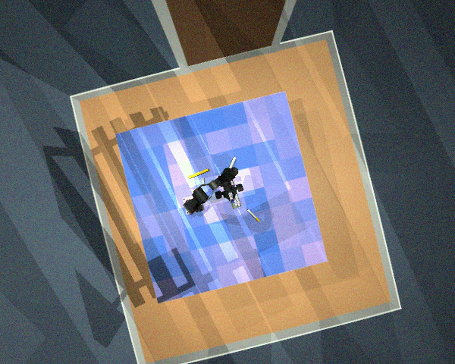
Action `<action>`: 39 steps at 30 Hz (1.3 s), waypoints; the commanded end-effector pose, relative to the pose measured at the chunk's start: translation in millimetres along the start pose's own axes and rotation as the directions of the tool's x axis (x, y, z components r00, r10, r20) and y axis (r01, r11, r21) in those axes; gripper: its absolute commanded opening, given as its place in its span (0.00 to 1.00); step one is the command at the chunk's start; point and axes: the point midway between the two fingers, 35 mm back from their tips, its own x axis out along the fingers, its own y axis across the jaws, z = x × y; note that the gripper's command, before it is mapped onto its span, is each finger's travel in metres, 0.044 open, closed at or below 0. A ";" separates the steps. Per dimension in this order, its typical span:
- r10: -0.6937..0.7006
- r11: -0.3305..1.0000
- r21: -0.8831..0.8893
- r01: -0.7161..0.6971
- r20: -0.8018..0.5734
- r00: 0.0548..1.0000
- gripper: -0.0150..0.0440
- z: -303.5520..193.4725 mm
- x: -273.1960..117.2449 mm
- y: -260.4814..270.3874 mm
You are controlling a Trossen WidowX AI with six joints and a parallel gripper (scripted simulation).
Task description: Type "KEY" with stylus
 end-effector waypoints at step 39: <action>-0.006 1.000 -0.003 0.006 -0.002 1.000 0.39 22.9 21.7 3.5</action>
